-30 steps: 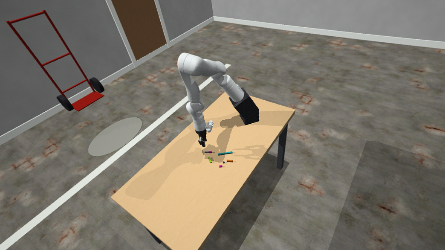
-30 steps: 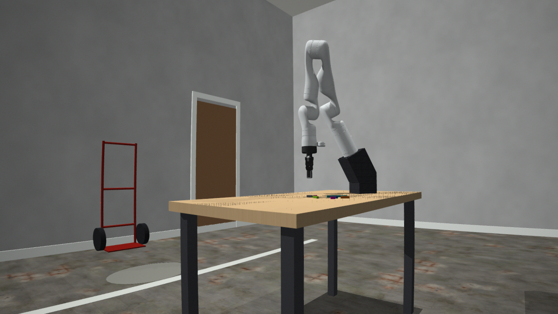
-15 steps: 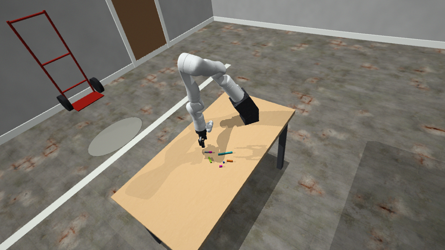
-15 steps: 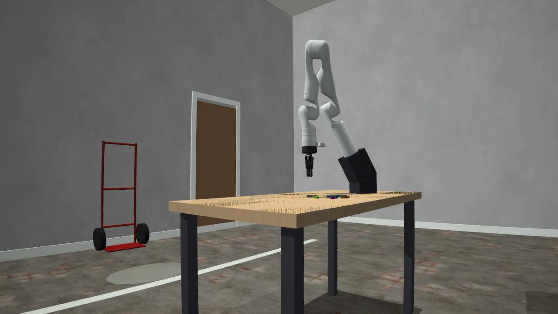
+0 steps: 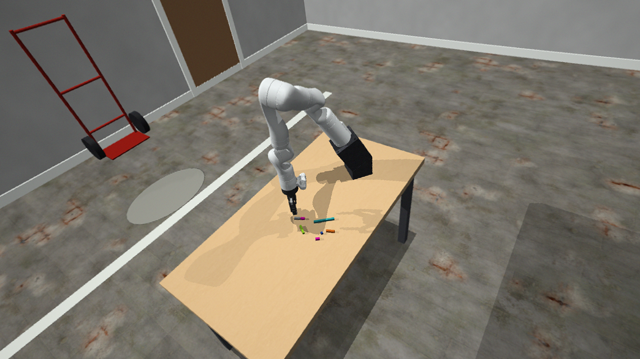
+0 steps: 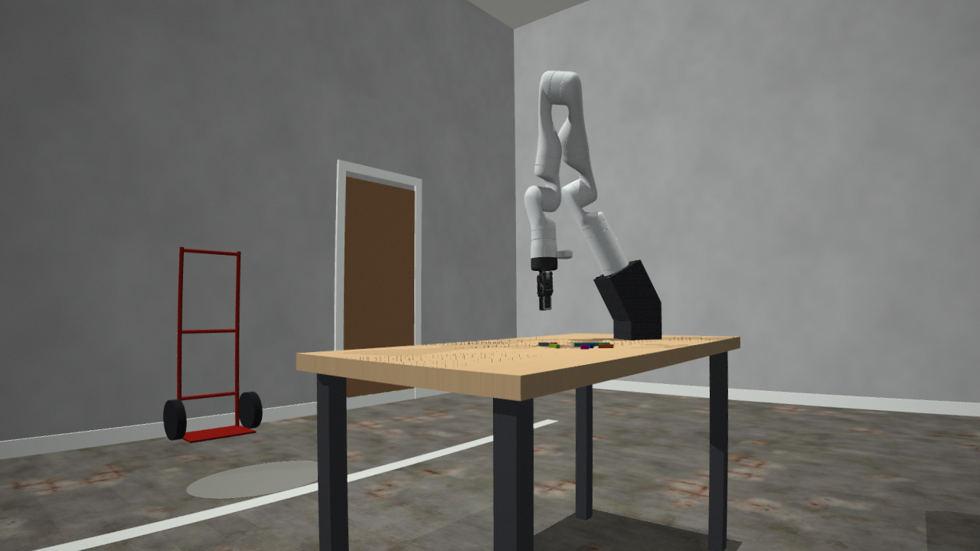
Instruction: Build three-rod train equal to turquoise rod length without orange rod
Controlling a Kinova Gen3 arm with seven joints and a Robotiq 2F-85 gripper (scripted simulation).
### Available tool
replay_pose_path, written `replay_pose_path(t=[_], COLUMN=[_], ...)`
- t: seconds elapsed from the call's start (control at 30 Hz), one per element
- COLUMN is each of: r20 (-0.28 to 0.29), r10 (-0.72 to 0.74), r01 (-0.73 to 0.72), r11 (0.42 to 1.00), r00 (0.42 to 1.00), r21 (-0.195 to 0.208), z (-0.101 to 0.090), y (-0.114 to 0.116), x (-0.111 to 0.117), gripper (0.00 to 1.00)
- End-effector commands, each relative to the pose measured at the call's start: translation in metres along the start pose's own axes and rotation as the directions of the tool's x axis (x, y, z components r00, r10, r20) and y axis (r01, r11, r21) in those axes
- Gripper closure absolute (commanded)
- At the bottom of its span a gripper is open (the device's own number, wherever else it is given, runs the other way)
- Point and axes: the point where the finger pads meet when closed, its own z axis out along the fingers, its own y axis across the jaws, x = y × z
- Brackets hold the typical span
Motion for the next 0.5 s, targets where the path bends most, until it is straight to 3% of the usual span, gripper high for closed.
replay_pose_path(t=[0.0, 0.13, 0.27, 0.33, 0.47], r20=[0.001, -0.001, 0.000, 0.000, 0.002], r10=[-0.078, -0.247, -0.434, -0.434, -0.620], r01=[0.078, 0.247, 0.434, 0.434, 0.620], r11=[0.997, 0.969, 0.901, 0.901, 0.784], r00=[0.997, 0.969, 0.901, 0.901, 0.784], r21=[-0.004, -0.012, -0.018, -0.018, -0.022], z=[0.003, 0.006, 0.010, 0.010, 0.013], y=[0.005, 0.013, 0.021, 0.021, 0.029], x=[0.002, 0.005, 0.008, 0.008, 0.011], gripper=[0.00, 0.00, 0.00, 0.00, 0.00])
